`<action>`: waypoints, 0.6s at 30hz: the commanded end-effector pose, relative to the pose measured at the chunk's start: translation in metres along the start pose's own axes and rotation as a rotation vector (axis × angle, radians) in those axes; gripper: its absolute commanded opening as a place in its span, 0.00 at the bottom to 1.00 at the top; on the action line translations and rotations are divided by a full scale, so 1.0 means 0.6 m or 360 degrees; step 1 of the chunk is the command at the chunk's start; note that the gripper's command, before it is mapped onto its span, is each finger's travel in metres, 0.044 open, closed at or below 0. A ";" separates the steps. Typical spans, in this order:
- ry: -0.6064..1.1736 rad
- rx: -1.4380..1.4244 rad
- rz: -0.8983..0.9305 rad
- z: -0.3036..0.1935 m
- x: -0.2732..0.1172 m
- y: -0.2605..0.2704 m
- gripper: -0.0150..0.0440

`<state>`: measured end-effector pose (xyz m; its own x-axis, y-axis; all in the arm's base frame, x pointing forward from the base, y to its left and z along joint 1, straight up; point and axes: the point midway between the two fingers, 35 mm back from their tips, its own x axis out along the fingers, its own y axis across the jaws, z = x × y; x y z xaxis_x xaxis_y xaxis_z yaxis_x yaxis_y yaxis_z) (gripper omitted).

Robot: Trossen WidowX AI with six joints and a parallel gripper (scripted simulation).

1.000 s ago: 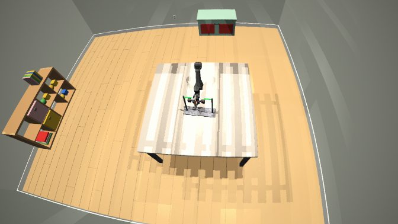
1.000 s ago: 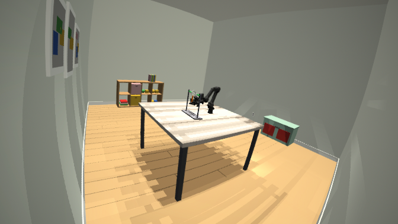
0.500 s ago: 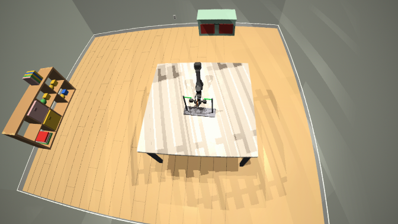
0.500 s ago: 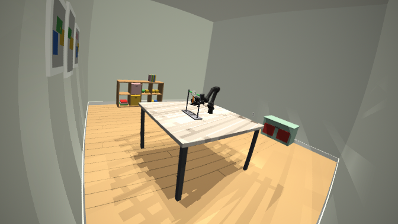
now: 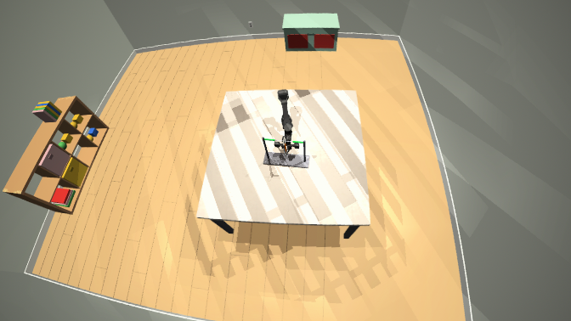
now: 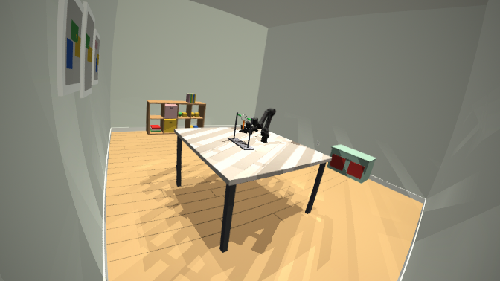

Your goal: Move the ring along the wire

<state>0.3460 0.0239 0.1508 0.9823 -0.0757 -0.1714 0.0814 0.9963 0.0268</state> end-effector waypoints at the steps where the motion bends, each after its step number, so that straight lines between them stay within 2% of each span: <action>1: -0.0016 0.0029 -0.0009 0.005 0.001 0.009 0.00; 18: -0.0015 0.0039 -0.0008 0.007 0.001 0.039 0.00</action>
<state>0.3482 0.0443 0.1526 0.9827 -0.0768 -0.1687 0.0859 0.9952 0.0475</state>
